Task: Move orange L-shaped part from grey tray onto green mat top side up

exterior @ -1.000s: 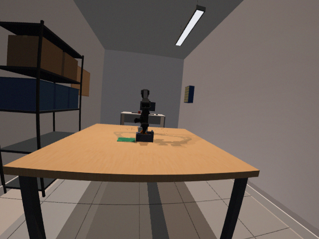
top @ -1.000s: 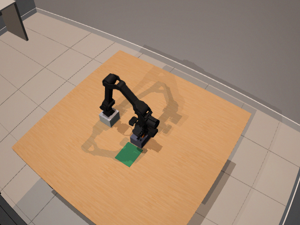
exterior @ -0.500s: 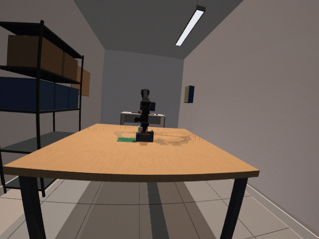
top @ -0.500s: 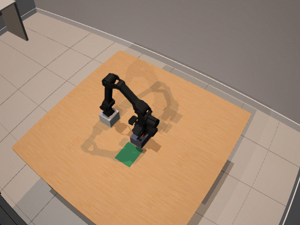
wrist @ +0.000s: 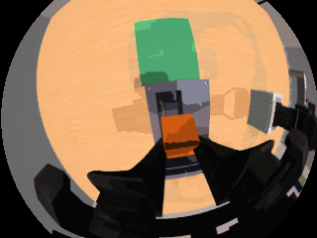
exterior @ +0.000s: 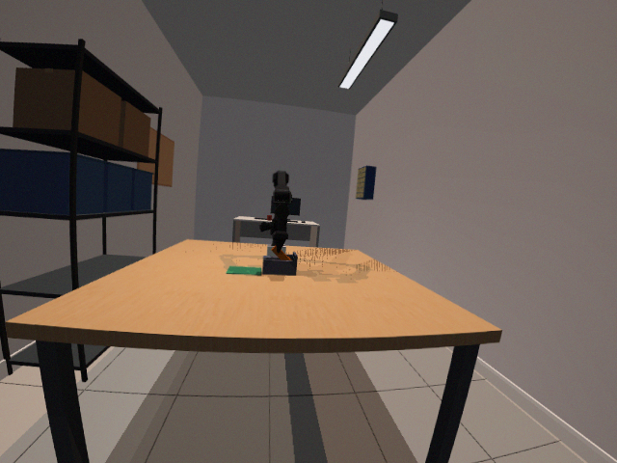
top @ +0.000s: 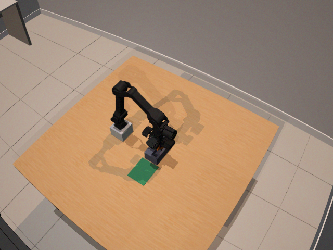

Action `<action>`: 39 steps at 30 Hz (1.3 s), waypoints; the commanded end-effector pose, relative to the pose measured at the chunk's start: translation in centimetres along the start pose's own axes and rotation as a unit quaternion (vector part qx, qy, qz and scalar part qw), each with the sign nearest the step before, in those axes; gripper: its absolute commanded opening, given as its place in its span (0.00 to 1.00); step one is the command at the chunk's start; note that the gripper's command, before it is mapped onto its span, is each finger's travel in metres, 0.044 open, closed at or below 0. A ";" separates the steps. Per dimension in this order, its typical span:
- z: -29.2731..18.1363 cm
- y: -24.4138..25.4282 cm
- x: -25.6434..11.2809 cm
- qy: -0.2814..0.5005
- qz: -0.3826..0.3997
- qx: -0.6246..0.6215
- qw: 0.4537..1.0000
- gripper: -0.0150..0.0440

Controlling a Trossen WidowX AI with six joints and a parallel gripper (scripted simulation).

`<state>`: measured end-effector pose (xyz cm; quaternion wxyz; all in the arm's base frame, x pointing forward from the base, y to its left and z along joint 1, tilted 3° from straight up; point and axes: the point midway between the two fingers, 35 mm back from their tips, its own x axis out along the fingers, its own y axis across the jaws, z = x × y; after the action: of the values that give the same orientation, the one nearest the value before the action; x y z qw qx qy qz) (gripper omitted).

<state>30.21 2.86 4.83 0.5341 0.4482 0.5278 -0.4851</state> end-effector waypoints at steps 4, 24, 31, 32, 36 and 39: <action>-0.1 0.1 -1.5 0.004 0.004 0.001 1.000 0.25; -0.1 0.1 -4.8 0.004 0.004 0.001 1.000 0.25; -0.1 0.1 -5.9 0.004 0.004 0.001 1.000 0.25; -0.1 0.1 -5.8 0.004 0.004 0.001 1.000 0.25; -0.1 0.1 -5.8 0.004 0.004 0.001 1.000 0.25; 0.4 0.0 -5.8 0.003 0.004 0.001 1.000 0.25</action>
<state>30.34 3.07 10.42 0.5337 0.4502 0.5281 -0.4833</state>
